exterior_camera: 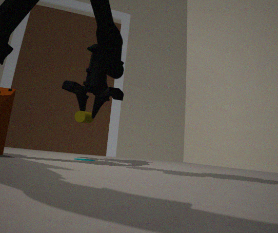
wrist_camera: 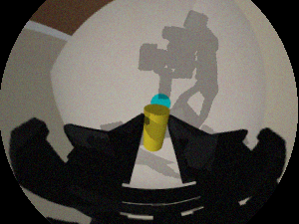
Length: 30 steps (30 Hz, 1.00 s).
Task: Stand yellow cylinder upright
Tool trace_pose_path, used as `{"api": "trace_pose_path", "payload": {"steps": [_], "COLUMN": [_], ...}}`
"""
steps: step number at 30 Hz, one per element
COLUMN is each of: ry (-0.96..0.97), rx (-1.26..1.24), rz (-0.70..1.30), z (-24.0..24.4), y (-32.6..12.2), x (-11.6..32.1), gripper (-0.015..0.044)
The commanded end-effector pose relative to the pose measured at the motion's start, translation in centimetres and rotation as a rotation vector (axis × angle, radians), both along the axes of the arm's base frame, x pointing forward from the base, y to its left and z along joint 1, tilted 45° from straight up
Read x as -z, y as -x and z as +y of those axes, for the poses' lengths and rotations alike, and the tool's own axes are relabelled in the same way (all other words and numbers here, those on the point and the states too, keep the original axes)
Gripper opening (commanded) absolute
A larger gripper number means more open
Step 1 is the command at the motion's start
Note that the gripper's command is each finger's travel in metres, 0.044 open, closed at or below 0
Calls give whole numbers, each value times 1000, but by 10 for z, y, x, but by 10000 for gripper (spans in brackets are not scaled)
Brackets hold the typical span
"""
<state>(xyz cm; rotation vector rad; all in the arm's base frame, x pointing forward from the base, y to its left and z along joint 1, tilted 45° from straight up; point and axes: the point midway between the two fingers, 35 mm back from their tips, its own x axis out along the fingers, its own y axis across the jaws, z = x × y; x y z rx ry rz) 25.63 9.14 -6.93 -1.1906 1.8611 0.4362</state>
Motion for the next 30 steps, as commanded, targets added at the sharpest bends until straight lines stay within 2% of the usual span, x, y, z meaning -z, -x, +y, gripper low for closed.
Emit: {"api": "trace_pose_path", "payload": {"steps": [1,30], "ry": [-34,-247], "rx": [5,51], "rz": [2,-11], "z": [0,-7], "y": [1,5], "x": [1,15], "gripper": [105,105]}}
